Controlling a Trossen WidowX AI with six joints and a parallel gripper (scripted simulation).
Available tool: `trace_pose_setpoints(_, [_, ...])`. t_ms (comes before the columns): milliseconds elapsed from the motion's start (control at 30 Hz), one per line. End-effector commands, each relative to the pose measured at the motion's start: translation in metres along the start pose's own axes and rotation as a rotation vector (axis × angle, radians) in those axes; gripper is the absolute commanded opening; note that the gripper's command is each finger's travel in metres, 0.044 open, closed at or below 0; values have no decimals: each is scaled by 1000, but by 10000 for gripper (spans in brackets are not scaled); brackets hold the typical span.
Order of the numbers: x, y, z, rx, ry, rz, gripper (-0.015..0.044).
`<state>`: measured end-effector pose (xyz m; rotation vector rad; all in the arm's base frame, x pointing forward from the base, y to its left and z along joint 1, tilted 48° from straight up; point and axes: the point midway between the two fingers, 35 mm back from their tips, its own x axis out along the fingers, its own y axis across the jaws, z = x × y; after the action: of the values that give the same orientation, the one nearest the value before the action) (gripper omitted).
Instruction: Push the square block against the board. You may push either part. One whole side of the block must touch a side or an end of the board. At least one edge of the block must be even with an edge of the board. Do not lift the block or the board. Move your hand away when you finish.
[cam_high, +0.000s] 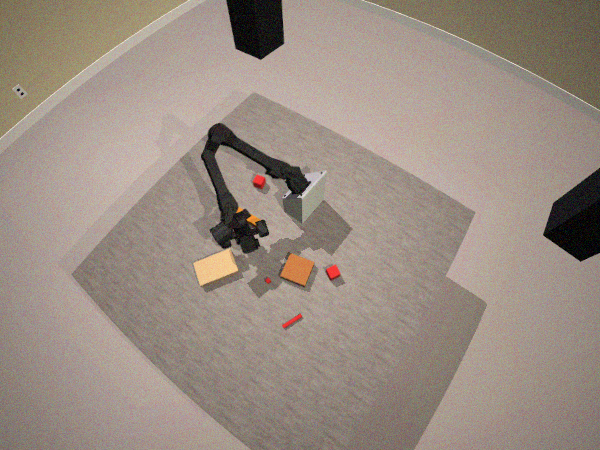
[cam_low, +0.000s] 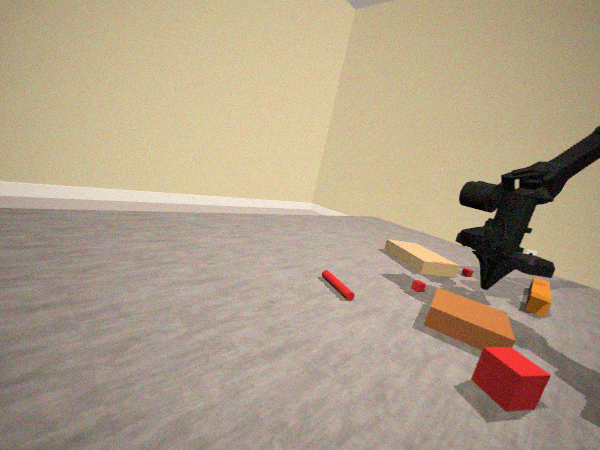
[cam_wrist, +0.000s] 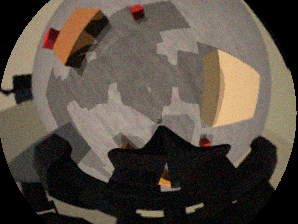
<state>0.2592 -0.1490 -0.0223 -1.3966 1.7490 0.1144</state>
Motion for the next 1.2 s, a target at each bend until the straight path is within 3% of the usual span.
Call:
trace_pose_setpoints(0, [2,3,-4,-9,-2,5,0])
trace_pose_setpoints(1167, [3,0,-62,-8,-5,14,0])
